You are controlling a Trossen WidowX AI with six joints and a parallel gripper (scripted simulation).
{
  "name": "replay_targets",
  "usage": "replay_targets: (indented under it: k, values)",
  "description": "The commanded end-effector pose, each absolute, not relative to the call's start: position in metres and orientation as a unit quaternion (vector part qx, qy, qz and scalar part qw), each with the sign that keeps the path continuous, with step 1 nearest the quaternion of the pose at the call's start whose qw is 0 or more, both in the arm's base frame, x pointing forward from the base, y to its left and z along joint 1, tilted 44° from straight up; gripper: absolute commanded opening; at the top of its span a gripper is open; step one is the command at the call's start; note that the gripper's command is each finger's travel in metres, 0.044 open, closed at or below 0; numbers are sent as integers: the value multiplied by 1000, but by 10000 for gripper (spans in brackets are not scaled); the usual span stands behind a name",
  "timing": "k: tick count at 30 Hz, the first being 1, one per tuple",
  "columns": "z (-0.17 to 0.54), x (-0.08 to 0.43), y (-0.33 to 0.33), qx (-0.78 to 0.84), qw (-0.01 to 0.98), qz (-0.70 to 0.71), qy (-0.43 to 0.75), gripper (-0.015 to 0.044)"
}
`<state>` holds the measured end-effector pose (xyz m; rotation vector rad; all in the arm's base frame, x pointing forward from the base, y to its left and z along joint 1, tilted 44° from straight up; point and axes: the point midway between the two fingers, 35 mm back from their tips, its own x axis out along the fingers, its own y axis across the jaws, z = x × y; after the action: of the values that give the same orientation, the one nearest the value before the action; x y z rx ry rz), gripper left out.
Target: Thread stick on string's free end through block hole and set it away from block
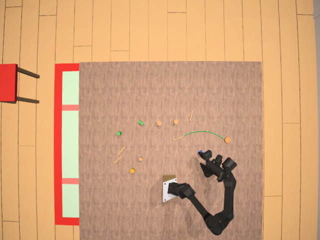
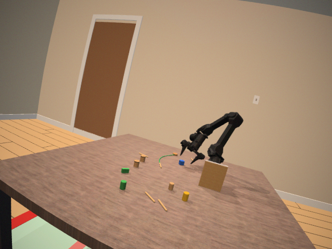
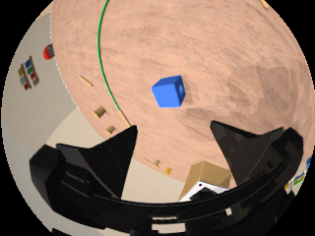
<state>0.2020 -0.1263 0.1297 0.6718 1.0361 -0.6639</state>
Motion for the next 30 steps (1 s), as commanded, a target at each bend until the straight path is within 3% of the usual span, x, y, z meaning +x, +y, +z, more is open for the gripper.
replay_targets:
  k: [1, 11, 30]
  values:
    - [127, 215, -120, -201, 738, -123, 632, 440]
    - [144, 233, -108, -559, 513, 52, 649, 440]
    - [144, 233, -108, -564, 509, 54, 648, 440]
